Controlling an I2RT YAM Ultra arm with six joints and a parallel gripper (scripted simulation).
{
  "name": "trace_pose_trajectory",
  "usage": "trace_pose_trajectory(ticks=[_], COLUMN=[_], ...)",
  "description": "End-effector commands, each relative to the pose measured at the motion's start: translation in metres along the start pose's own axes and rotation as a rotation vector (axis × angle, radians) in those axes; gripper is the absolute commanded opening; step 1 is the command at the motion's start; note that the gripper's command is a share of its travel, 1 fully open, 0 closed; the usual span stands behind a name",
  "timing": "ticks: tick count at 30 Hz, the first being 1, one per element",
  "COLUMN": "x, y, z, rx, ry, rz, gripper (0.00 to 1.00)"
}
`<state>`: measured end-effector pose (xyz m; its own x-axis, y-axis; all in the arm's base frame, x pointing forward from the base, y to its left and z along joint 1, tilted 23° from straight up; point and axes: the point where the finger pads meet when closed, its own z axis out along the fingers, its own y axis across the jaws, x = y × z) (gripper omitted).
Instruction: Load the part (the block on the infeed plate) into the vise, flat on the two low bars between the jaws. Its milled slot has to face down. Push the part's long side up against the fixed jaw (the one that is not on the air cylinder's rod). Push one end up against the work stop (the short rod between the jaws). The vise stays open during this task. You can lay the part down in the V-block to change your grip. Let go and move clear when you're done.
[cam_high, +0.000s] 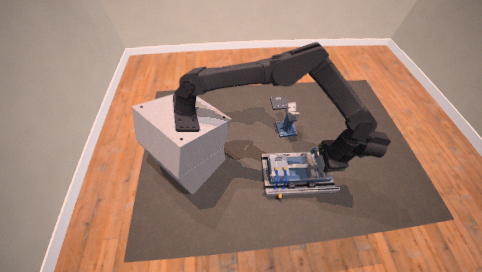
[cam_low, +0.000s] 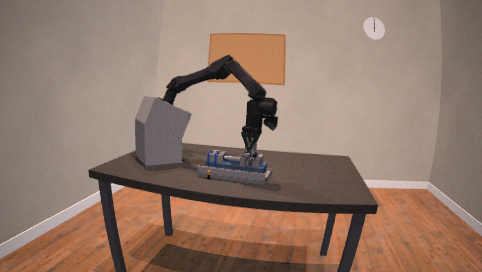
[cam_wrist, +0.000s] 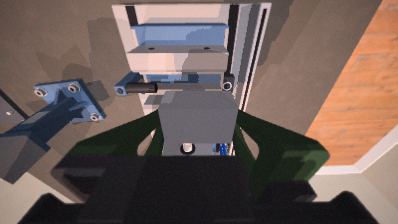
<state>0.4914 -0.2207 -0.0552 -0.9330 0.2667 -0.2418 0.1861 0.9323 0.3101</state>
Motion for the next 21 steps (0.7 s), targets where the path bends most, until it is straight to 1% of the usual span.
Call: trace_pose_trajectory(ticks=[1, 2, 5, 21], x=[-0.0137, -0.0154, -0.0154, -0.0119], y=[-0.0048, -0.0041, -0.0039, -0.0054], z=[-0.0126, -0.0151, -0.0151, -0.0103], rx=[0.018, 0.019, 0.019, 0.016], ry=[-0.038, -0.043, -0.043, -0.031], rz=[-0.008, -0.011, -0.012, -0.007], gripper=[0.00, 0.00, 0.00, 0.00])
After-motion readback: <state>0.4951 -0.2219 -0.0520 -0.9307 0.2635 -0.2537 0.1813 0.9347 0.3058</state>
